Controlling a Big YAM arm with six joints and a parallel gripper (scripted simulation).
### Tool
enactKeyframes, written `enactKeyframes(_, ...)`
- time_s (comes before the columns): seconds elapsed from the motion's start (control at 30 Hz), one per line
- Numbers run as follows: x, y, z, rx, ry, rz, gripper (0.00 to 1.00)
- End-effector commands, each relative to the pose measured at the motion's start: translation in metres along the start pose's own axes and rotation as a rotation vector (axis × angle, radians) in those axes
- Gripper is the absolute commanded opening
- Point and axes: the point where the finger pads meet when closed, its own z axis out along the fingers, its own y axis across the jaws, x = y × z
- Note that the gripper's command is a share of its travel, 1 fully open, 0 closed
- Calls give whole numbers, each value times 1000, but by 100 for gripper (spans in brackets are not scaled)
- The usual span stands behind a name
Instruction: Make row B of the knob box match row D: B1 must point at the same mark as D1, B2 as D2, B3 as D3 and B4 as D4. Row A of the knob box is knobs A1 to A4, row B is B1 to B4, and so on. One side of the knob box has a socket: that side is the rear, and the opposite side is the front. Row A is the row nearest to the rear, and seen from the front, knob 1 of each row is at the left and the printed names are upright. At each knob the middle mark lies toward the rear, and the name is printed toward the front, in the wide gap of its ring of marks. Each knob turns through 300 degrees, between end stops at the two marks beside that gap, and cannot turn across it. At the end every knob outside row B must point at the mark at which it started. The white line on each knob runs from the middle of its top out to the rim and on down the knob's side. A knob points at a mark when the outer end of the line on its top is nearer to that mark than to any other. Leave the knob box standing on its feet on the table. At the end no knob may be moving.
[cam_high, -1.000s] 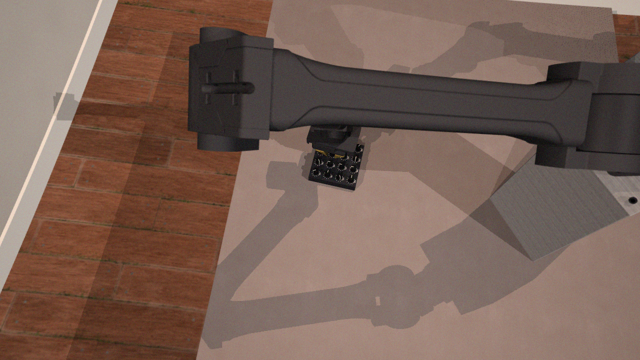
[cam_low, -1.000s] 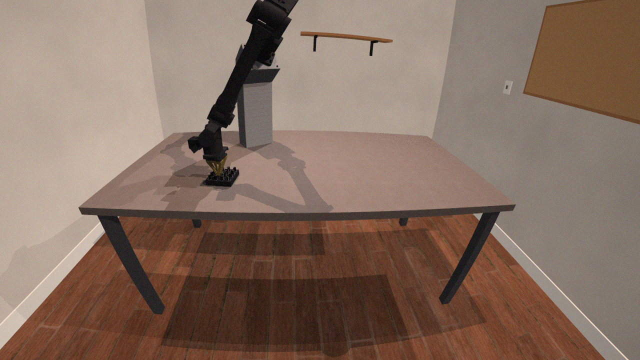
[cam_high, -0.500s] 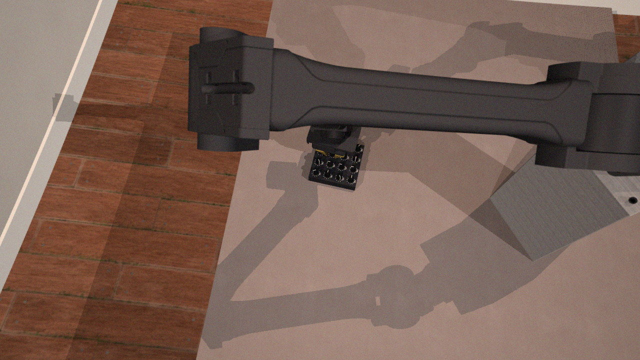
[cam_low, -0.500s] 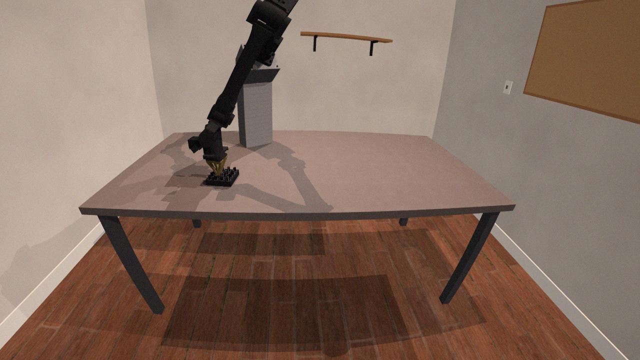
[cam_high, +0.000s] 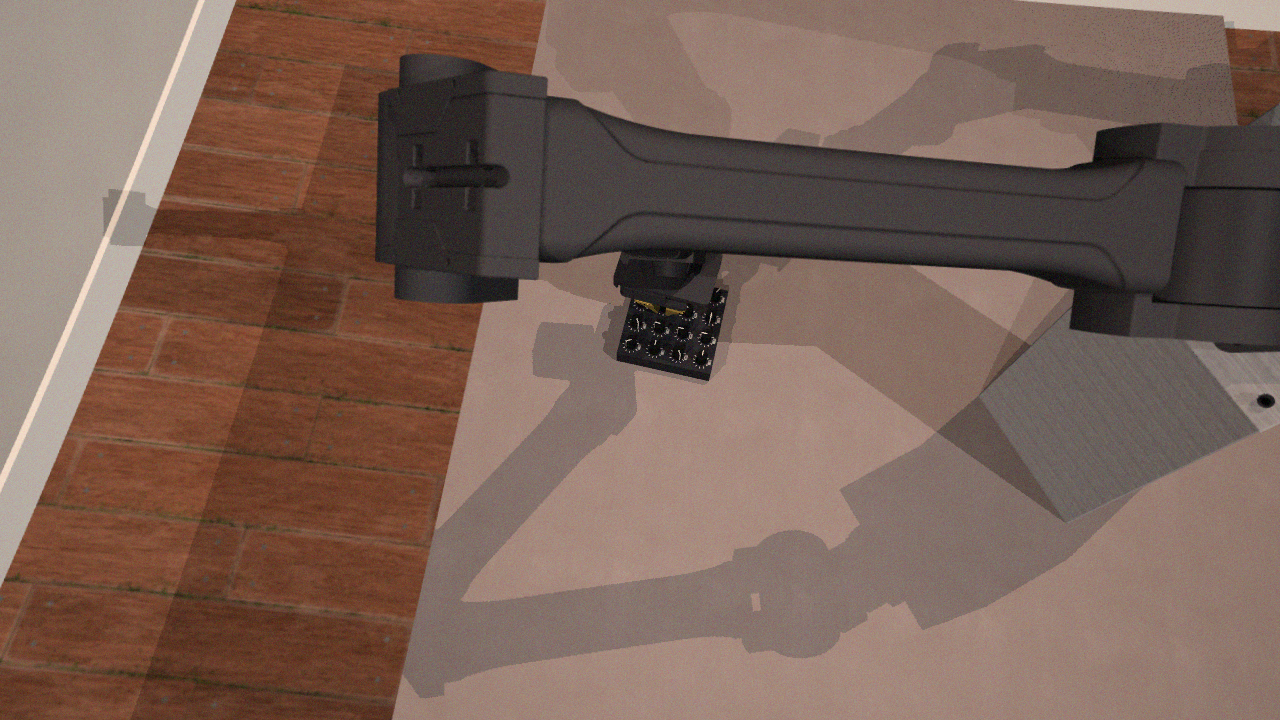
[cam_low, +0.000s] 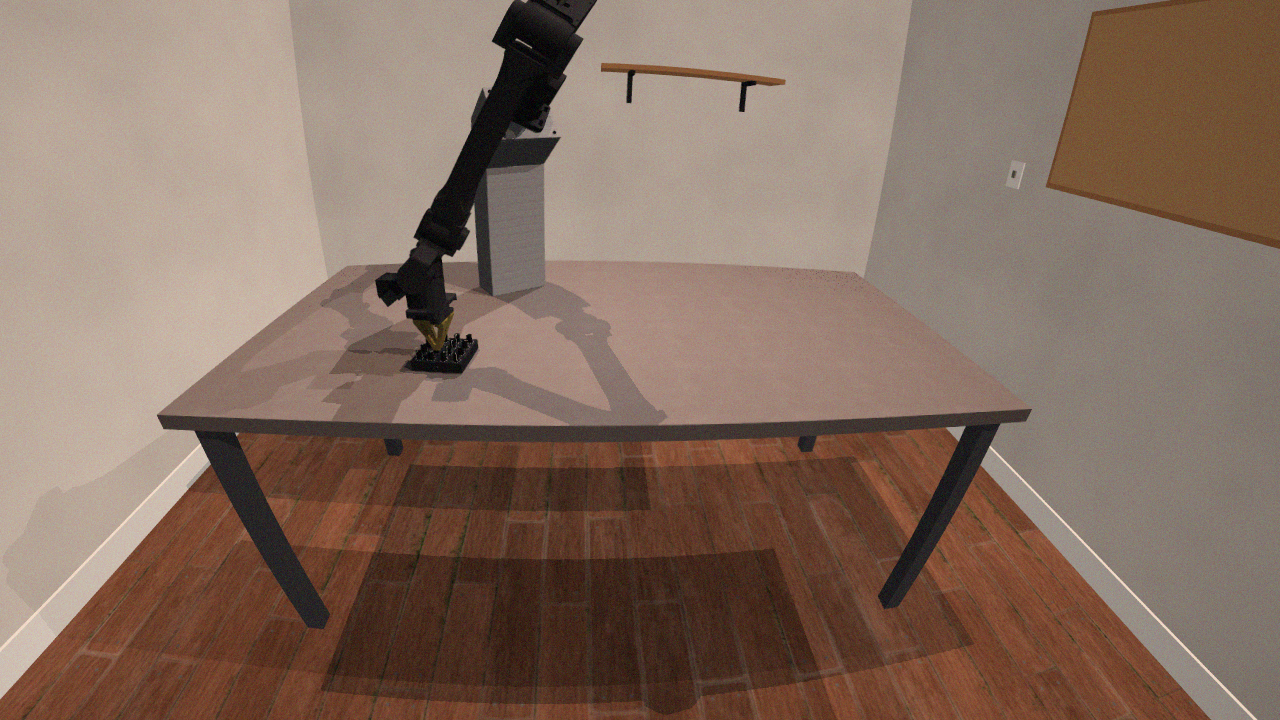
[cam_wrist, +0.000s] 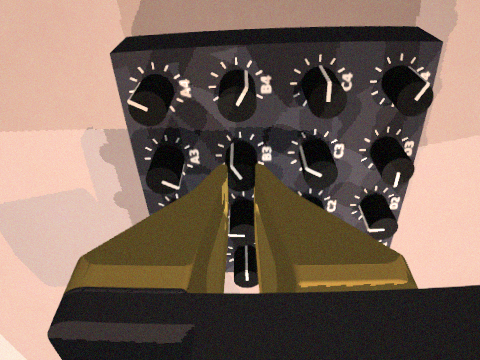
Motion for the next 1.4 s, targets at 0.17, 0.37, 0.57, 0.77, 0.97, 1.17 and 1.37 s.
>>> enactKeyframes(0.17, 0, -2, 4, 1, 0, 5, 8)
enactKeyframes(0.37, 0, -2, 4, 1, 0, 5, 8)
enactKeyframes(0.57, 0, -2, 4, 1, 0, 5, 8)
enactKeyframes(0.77, 0, -2, 4, 1, 0, 5, 8)
enactKeyframes(0.97, 0, -2, 4, 1, 0, 2, 8)
enactKeyframes(1.17, 0, -2, 4, 1, 0, -23, 8)
enactKeyframes(1.37, 0, -2, 4, 1, 0, -38, 8)
